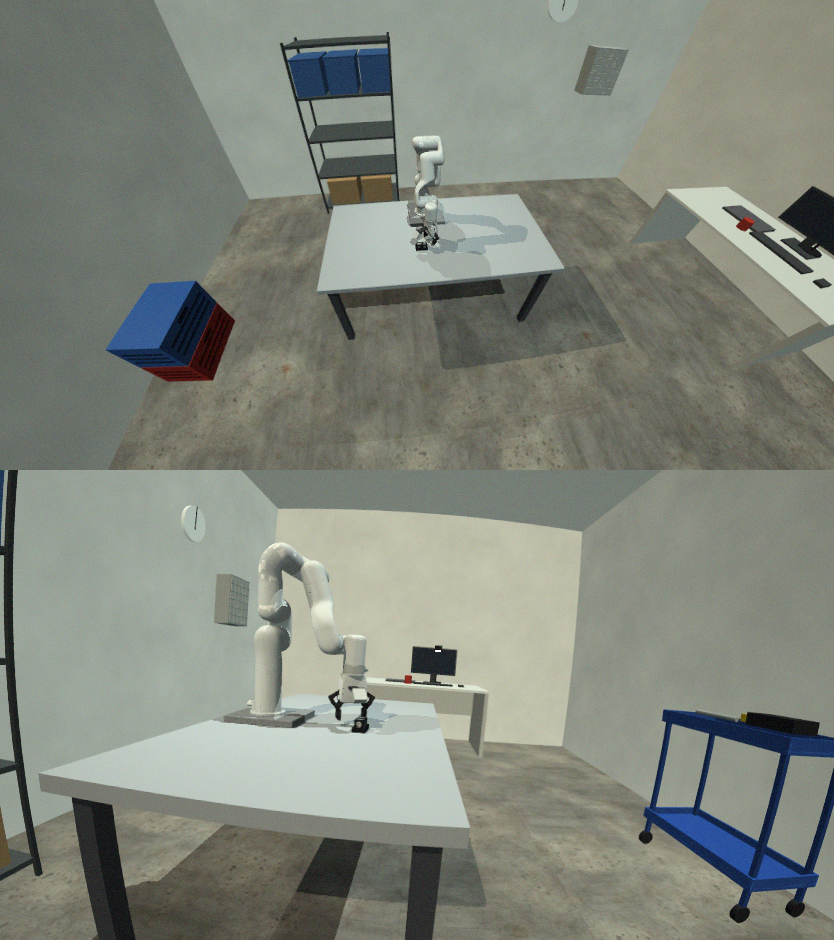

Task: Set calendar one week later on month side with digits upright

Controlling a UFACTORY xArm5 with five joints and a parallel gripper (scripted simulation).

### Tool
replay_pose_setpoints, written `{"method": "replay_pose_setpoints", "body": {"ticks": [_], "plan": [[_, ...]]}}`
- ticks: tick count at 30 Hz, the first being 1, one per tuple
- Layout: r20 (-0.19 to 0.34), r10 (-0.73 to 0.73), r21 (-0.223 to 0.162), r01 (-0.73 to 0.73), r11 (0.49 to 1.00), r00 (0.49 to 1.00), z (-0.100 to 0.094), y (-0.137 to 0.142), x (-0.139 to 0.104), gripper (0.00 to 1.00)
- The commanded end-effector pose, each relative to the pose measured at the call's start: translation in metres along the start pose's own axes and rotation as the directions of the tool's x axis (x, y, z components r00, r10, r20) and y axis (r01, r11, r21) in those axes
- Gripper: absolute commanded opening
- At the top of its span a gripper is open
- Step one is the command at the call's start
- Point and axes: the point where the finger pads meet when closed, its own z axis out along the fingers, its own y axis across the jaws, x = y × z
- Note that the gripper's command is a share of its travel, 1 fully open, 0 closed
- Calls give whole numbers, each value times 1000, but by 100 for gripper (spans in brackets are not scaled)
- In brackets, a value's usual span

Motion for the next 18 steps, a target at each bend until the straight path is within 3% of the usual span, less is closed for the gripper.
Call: {"method": "replay_pose_setpoints", "body": {"ticks": [1,18], "plan": [[-1,0,3,0,1000,1000,-2,-1,1,100],[-1,0,3,0,1000,1000,-35,-1,0,100]]}}
